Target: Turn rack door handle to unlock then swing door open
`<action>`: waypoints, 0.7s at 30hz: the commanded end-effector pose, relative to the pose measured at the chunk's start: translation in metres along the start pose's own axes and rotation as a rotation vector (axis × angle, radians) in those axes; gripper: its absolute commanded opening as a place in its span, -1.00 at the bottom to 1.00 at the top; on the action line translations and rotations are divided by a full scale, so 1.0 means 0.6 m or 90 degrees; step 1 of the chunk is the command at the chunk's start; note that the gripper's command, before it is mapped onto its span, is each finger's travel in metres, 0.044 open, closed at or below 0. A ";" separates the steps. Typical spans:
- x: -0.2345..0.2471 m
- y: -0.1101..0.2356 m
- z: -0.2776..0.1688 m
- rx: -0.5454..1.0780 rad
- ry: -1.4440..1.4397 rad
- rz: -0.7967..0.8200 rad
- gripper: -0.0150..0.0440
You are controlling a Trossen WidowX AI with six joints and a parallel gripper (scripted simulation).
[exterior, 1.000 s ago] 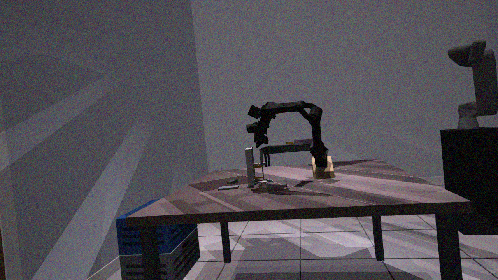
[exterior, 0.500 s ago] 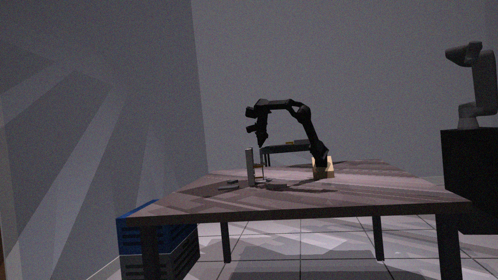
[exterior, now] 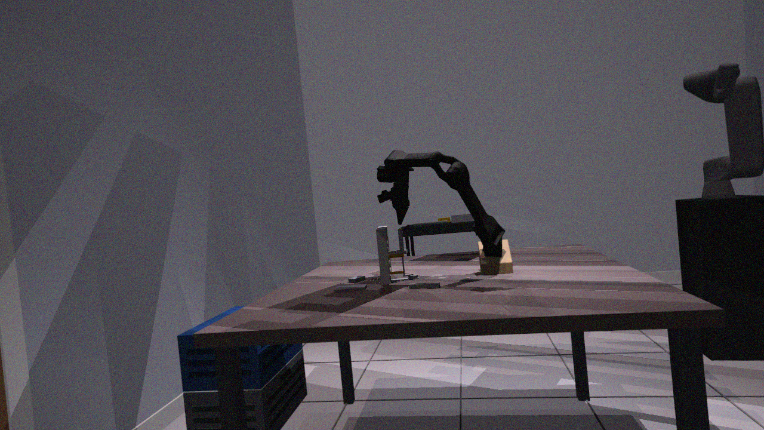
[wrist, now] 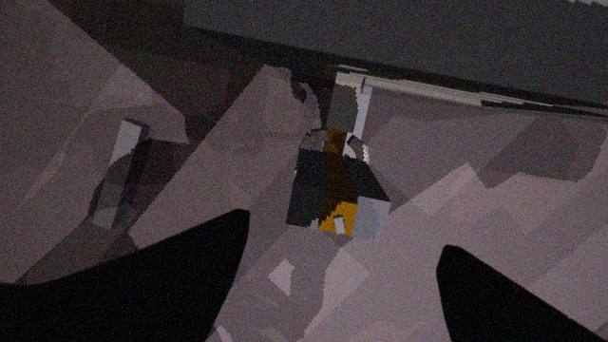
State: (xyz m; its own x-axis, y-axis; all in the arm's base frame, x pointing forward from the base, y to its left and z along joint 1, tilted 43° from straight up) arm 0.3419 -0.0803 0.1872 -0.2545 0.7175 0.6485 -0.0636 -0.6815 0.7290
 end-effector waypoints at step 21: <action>0.000 -0.062 0.006 0.044 -0.013 0.013 0.49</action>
State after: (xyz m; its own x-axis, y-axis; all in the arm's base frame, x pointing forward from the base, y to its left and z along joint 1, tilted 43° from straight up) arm 0.3475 -0.0585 0.1659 -0.2424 0.7059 0.6655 -0.0053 -0.6869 0.7267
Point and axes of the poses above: the point midway between the two fingers, 35 mm back from their tips, its own y axis back along the fingers, its own x axis across the jaws, z = x × y, the point moved 5 cm from there along y, back along the fingers, and after that the axes turned 2 degrees about y, right-handed, at the moved point
